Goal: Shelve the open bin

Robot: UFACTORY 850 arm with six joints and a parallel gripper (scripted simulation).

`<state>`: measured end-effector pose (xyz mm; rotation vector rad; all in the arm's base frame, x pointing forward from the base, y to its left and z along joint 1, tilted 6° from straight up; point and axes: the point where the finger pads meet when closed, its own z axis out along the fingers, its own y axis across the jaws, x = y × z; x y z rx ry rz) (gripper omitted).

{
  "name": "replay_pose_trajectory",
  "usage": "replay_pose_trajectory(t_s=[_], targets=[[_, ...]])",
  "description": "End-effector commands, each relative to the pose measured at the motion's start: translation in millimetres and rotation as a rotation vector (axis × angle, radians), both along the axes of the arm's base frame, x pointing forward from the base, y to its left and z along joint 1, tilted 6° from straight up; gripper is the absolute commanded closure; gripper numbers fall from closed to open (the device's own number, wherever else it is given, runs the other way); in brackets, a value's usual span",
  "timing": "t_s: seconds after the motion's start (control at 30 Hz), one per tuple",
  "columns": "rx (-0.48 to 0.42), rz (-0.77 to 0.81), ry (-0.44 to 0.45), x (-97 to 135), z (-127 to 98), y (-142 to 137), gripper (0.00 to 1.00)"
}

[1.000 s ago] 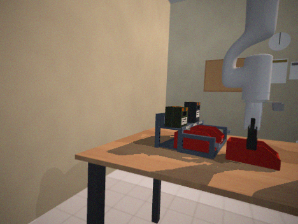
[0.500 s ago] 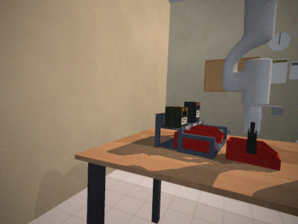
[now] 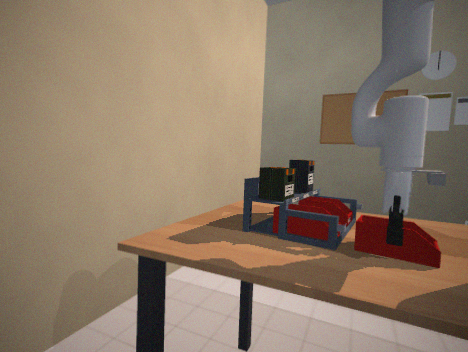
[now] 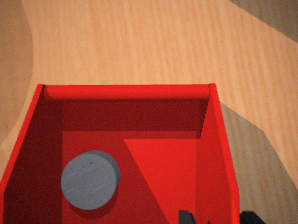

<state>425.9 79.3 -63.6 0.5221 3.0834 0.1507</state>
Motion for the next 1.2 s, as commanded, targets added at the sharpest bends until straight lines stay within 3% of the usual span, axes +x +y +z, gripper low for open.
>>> replay_pose_trajectory(t_s=[0.0,1.17], targets=[[-0.003,0.0,-0.008,0.8,-0.8,0.3,0.71],[-0.003,0.0,-0.008,0.8,3.9,-0.2,0.71]])
